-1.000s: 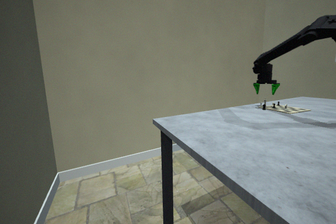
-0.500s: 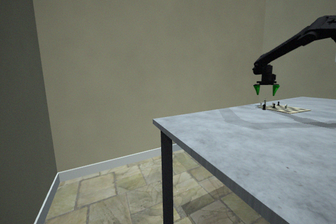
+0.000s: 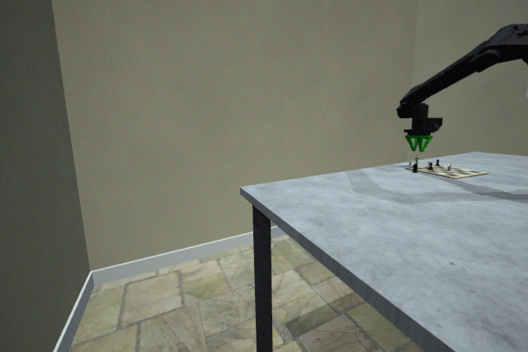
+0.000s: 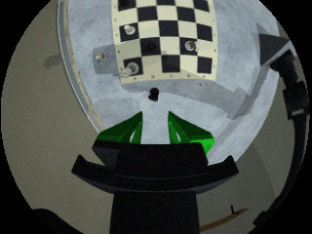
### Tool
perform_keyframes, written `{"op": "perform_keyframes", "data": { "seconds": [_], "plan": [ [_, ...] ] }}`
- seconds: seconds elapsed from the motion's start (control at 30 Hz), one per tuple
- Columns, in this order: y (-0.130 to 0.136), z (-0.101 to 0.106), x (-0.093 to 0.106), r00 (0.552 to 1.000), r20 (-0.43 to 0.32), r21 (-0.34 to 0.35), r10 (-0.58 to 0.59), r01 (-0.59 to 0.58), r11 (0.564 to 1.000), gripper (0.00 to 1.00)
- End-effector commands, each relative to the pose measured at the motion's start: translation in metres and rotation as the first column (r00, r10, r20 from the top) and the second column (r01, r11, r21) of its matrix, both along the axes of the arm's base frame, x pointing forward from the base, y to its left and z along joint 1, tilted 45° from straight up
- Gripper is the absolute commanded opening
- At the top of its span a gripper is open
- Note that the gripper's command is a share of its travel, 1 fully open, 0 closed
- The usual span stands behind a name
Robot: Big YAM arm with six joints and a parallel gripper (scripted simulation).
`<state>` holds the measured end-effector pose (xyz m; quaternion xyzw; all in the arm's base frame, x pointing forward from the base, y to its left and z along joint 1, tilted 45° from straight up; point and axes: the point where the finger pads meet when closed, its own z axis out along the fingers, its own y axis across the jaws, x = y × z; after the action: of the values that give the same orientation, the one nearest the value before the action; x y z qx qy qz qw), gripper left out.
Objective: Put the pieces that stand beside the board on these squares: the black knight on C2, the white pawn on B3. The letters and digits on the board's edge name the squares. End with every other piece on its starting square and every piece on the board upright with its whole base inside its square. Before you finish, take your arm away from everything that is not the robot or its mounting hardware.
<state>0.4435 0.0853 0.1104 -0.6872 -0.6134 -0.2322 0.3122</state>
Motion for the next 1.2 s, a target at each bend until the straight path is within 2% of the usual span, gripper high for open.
{"op": "perform_keyframes", "data": {
  "seconds": [0.0, 0.8, 1.1, 1.17],
  "plan": [
    [-0.003, 0.026, 0.016, 0.998, 0.060, -0.014, -0.029, 0.030, 0.999, 0.37],
    [-0.002, 0.026, 0.016, 0.998, 0.062, -0.013, -0.025, 0.026, 1.000, 0.37],
    [0.006, 0.014, 0.004, 0.999, 0.031, -0.011, -0.017, 0.017, 1.000, 0.37],
    [0.007, 0.016, 0.007, 0.999, 0.038, -0.011, -0.017, 0.017, 1.000, 0.37]
  ]
}}
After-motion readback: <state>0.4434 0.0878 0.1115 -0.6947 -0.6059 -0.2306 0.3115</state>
